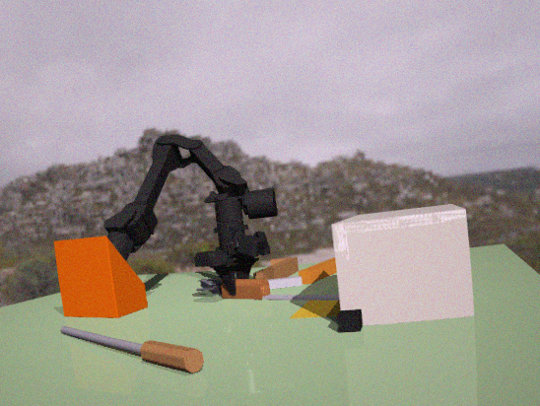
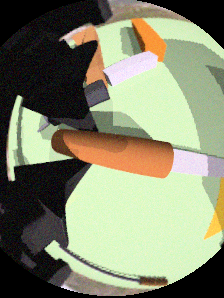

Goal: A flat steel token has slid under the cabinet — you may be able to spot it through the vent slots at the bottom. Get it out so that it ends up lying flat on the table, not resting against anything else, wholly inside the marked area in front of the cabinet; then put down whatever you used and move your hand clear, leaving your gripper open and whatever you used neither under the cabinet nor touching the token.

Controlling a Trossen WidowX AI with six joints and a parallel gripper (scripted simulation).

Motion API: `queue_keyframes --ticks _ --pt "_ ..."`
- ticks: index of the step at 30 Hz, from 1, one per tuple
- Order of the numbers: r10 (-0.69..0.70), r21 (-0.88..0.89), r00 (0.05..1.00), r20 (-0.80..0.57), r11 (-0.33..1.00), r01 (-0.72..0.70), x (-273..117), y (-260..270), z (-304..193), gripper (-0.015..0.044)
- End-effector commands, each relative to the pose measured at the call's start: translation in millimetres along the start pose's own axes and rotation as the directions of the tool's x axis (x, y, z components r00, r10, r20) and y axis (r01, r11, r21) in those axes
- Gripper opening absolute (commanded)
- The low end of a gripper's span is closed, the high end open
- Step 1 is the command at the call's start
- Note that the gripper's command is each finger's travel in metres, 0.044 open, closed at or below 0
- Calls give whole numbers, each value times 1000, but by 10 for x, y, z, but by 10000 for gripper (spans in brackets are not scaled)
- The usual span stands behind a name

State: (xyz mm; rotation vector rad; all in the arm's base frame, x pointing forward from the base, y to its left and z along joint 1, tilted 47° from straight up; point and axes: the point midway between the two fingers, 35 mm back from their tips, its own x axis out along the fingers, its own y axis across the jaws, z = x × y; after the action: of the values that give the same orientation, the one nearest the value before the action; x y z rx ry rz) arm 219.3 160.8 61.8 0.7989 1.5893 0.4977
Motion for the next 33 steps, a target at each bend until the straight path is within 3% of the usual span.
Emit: queue_keyframes --ticks 1,33 --pt "1 6 1000 0 1000 -1 -7 1 -44 0" --pt "0 1 1000 -1 1000 0 -3 5 291 0"
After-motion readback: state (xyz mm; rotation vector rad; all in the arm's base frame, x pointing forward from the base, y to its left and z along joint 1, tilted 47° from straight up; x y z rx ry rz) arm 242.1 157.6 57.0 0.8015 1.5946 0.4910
